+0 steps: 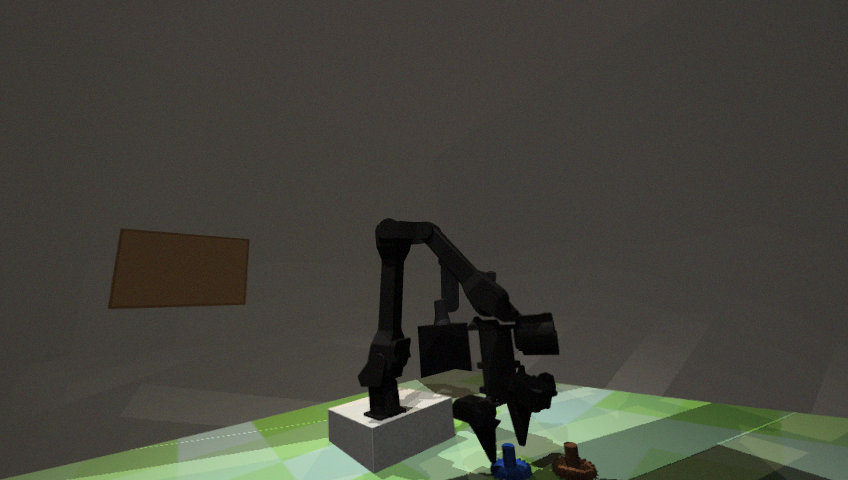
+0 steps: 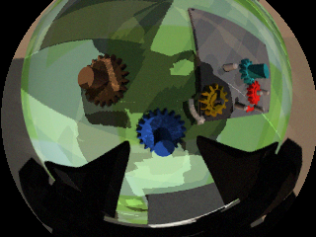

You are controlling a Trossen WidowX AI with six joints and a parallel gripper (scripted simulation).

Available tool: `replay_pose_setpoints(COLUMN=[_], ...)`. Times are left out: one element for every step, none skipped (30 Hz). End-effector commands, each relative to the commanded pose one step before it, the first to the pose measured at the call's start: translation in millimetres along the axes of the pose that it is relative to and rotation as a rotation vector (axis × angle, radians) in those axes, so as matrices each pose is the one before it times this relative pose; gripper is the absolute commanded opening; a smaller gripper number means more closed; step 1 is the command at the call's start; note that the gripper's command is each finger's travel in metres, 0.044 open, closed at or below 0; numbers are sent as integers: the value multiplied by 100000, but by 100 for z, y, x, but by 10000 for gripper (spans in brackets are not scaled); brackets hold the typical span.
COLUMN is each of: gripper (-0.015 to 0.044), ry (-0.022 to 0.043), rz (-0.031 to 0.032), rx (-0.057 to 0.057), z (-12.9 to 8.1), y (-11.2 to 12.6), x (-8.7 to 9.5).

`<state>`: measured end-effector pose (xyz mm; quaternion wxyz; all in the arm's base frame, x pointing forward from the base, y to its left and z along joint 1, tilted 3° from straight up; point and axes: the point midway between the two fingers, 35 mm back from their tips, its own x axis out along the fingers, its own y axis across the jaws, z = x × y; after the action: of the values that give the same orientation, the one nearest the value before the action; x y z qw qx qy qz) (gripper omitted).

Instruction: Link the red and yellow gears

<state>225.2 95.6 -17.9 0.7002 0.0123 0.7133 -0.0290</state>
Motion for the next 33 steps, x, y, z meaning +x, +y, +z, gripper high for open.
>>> replay_pose_setpoints(gripper=[282,256,230,204,177,151,125,99,72,66,59,53,46,39,32,26,19,0,0,0,0,0,0,0,0,0,0,0,0,0,0,0,0], ry=[84,0,0,0,0,0,0,0,0,0,0,0,0,0,0,0,0,0,-1,-3,-6,-7,-6,-6,-6,-6,-6,-5,-5,-5,-5,-5,-4], rz=[495,0,0,0,0,0,0,0,0,0,0,0,0,0,0,0,0,0,1,2,3,3,3,3,3,3,3,2,2,2,2,2,2], rx=[229,0,0,0,0,0,0,0,0,0,0,0,0,0,0,0,0,0,0,0,0,0,0,0,0,0,0,0,0,0,0,0,0], z=[0,0,0,0,0,0,0,0,0,0,0,0,0,0,0,0,0,0,12,36,58,68,66,63,61,58,56,53,51,48,45,43,40], y=[68,0,0,0,0,0,0,0,0,0,0,0,0,0,0,0,0,0,5,15,25,29,28,26,25,24,23,21,20,19,17,16,15], x=[58,0,0,0,0,0,0,0,0,0,0,0,0,0,0,0,0,0,-40,-119,-200,-243,-245,-246,-248,-249,-251,-252,-254,-255,-256,-258,-259])
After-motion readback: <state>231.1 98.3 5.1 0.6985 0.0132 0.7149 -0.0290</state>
